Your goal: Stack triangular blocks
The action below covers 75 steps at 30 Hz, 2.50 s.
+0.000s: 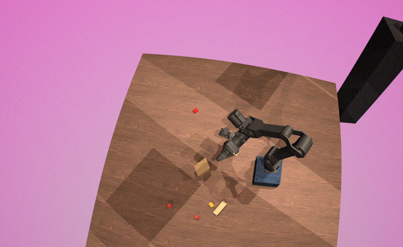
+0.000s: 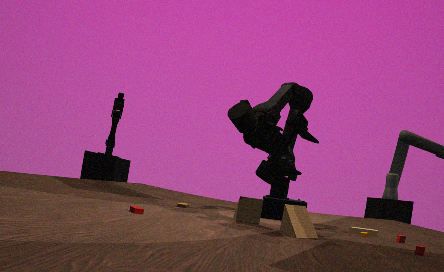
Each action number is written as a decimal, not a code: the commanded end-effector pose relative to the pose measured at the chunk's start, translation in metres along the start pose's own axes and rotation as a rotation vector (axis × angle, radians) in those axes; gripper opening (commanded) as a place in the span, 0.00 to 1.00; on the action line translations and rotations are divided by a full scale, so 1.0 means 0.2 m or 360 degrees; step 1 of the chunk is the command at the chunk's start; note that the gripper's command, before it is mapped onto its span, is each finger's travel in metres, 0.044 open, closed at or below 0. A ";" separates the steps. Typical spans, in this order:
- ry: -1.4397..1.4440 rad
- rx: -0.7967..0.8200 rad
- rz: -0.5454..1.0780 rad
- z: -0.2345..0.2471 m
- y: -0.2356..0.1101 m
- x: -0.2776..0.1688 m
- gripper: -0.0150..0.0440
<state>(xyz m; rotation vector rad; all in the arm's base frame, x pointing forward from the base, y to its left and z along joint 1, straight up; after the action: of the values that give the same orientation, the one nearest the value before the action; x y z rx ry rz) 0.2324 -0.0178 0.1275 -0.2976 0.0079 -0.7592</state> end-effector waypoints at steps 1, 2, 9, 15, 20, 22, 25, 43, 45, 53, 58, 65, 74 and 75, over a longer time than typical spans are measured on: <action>0.0028 -0.0012 0.0003 0.00 0.00 0.00 0.98; 0.0110 -0.0047 0.0009 0.00 0.01 0.01 1.00; 0.1191 -0.0580 -0.0068 -0.04 0.15 0.13 1.00; 0.1993 -0.1037 -0.0442 -0.07 0.25 0.19 1.00; 0.2508 -0.1304 -0.0987 -0.07 0.32 0.23 1.00; 0.2666 -0.1357 -0.1257 -0.06 0.35 0.24 1.00; 0.2772 -0.1384 -0.1589 -0.05 0.38 0.26 1.00; 0.2939 -0.1272 -0.2084 -0.02 0.42 0.27 1.00; 0.2939 -0.1272 -0.2084 -0.02 0.42 0.27 1.00; 0.2940 -0.1272 -0.2084 -0.05 0.44 0.27 1.00; 0.2940 -0.1272 -0.2084 -0.09 0.46 0.27 1.00; 0.2940 -0.1272 -0.2084 -0.14 0.48 0.27 1.00; 0.2939 -0.1273 -0.2083 -0.21 0.50 0.27 1.00; 0.2939 -0.1273 -0.2083 -0.22 0.51 0.27 1.00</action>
<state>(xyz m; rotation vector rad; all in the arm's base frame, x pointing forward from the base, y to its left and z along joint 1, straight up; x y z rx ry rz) 0.3364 0.0043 0.0704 -0.2167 2.0730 -2.0696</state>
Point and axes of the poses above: the point midway between the two fingers, 35 mm back from their tips, its own y axis out along the fingers, its own z axis across the jaws, x = y × z, the point moved 2 cm from there along -y, back along the fingers, and after that the axes turned 12 degrees about y, right-handed, at the moved point
